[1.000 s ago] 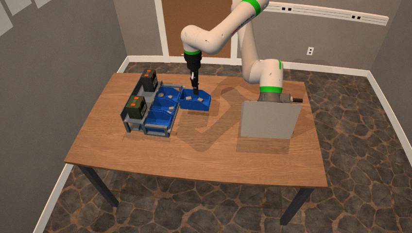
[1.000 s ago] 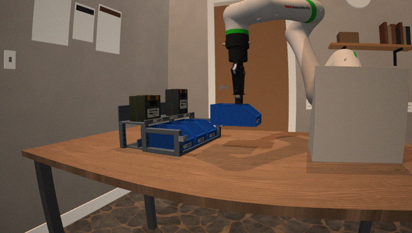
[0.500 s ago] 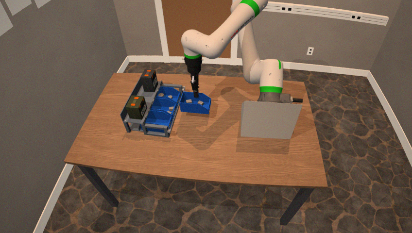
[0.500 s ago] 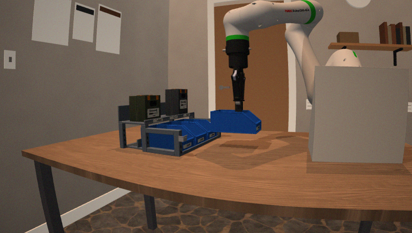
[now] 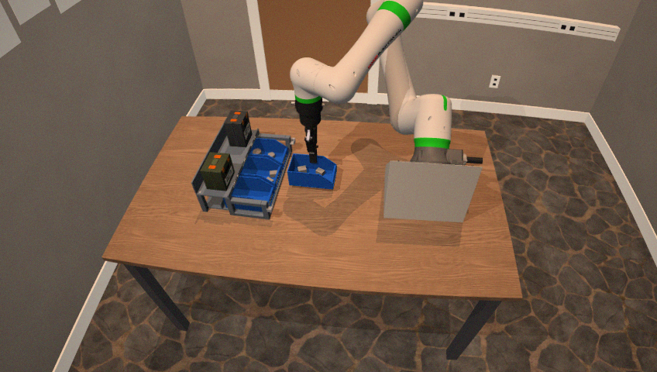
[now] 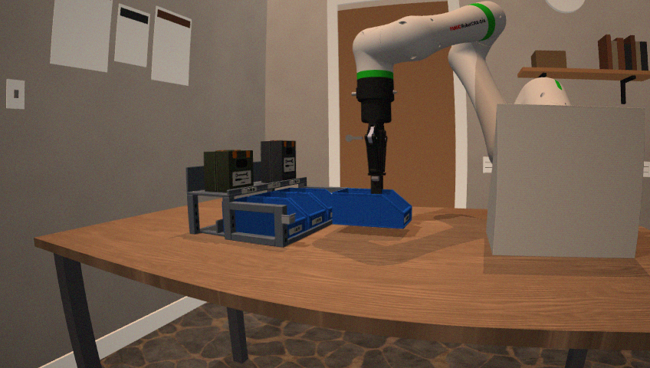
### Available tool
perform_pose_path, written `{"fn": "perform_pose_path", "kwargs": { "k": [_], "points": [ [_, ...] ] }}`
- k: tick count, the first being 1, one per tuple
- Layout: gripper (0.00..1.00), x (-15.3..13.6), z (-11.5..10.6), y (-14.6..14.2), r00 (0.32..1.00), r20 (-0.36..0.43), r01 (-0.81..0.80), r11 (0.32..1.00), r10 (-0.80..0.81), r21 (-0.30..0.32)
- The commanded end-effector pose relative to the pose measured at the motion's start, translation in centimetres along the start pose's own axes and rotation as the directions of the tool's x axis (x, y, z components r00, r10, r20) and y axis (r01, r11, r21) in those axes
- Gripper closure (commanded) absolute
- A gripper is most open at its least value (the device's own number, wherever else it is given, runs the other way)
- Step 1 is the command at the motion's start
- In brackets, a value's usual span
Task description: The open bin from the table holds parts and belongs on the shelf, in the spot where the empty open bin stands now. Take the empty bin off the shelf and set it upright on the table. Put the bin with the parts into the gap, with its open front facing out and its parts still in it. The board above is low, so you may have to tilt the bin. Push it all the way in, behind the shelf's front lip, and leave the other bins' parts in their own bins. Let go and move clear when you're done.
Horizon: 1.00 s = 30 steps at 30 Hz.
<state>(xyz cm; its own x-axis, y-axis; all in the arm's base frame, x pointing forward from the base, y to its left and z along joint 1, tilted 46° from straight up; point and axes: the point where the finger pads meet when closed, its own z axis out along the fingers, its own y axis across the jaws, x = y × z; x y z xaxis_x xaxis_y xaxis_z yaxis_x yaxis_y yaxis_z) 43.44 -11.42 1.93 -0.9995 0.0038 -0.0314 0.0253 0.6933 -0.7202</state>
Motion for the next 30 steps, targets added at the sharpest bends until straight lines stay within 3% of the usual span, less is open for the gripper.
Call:
{"fn": "perform_pose_path", "kwargs": {
  "k": [1,30],
  "points": [
    [0.90,-0.07,0.49,0.02,1.000,0.002,0.000,1.000,0.000,0.000],
    [0.90,-0.07,1.41,0.02,1.000,0.002,0.000,1.000,0.000,0.000]
  ]
}}
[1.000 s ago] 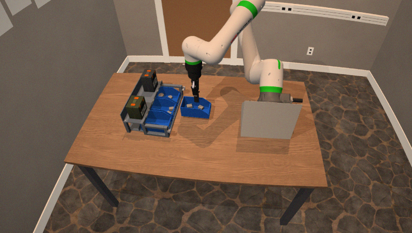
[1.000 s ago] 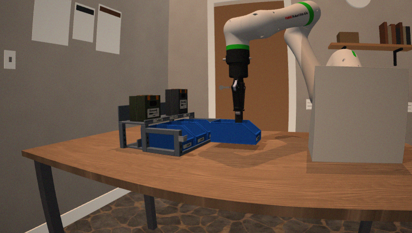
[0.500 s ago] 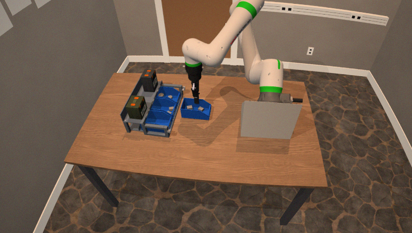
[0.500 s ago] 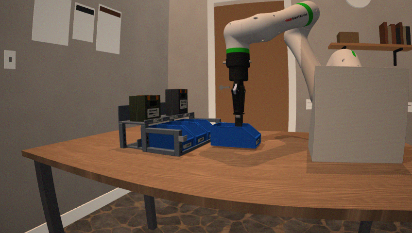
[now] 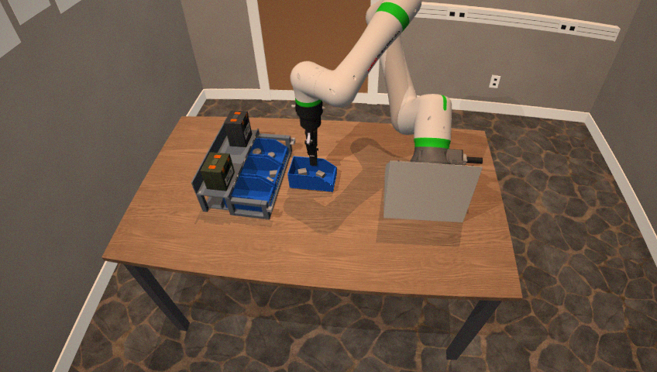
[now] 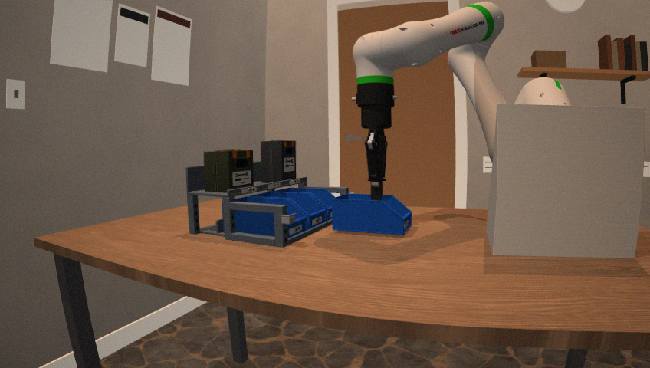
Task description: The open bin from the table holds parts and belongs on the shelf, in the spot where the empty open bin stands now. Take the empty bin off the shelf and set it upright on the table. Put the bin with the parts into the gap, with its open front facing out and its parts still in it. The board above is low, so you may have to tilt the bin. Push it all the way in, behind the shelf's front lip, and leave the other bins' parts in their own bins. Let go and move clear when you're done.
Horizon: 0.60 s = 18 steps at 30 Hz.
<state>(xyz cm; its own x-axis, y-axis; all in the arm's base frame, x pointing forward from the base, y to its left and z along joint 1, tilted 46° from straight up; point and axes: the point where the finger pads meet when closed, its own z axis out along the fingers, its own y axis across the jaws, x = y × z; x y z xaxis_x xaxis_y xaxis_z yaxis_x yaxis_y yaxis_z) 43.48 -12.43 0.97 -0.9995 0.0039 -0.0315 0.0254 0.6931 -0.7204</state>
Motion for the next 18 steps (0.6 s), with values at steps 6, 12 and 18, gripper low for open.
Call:
{"fn": "perform_pose_path", "kwargs": {
  "k": [6,12,18],
  "points": [
    [0.90,-0.07,0.28,0.02,1.000,0.002,0.000,1.000,0.000,0.000],
    [0.90,-0.07,0.58,0.02,1.000,0.002,0.000,1.000,0.000,0.000],
    [0.90,-0.07,0.60,0.02,1.000,0.002,0.000,1.000,0.000,0.000]
  ]
}}
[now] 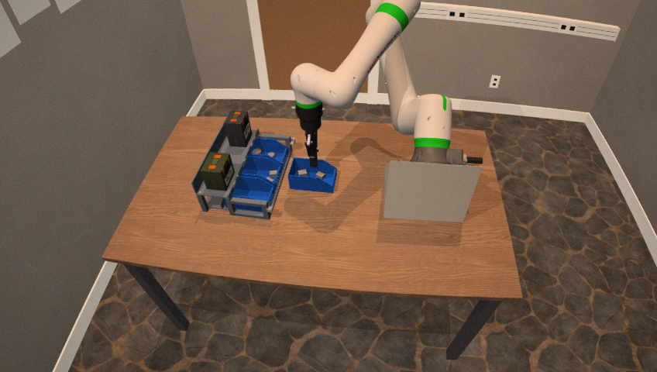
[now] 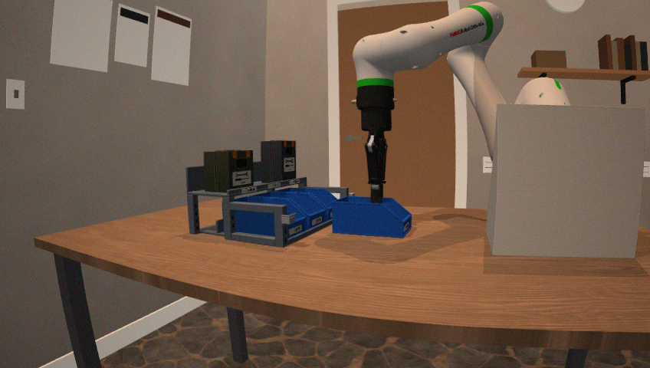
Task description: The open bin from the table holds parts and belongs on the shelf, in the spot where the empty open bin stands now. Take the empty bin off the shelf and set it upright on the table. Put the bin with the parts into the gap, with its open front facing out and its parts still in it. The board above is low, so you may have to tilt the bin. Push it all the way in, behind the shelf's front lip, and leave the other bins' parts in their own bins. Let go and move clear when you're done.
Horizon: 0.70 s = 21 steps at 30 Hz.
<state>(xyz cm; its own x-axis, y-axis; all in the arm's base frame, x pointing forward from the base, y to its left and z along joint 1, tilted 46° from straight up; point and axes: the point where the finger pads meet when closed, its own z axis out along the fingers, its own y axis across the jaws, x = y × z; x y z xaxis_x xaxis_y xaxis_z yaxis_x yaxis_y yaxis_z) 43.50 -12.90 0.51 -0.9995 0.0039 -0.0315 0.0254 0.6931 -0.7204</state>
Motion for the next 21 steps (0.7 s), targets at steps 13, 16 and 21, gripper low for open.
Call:
{"fn": "perform_pose_path", "kwargs": {
  "k": [13,16,21],
  "points": [
    [0.76,-0.06,-0.06,0.02,1.000,0.002,0.000,1.000,0.000,0.000],
    [0.76,-0.06,-0.06,0.02,1.000,0.002,0.000,1.000,0.000,0.000],
    [0.76,-0.06,-0.06,0.02,1.000,0.002,0.000,1.000,0.000,0.000]
  ]
}}
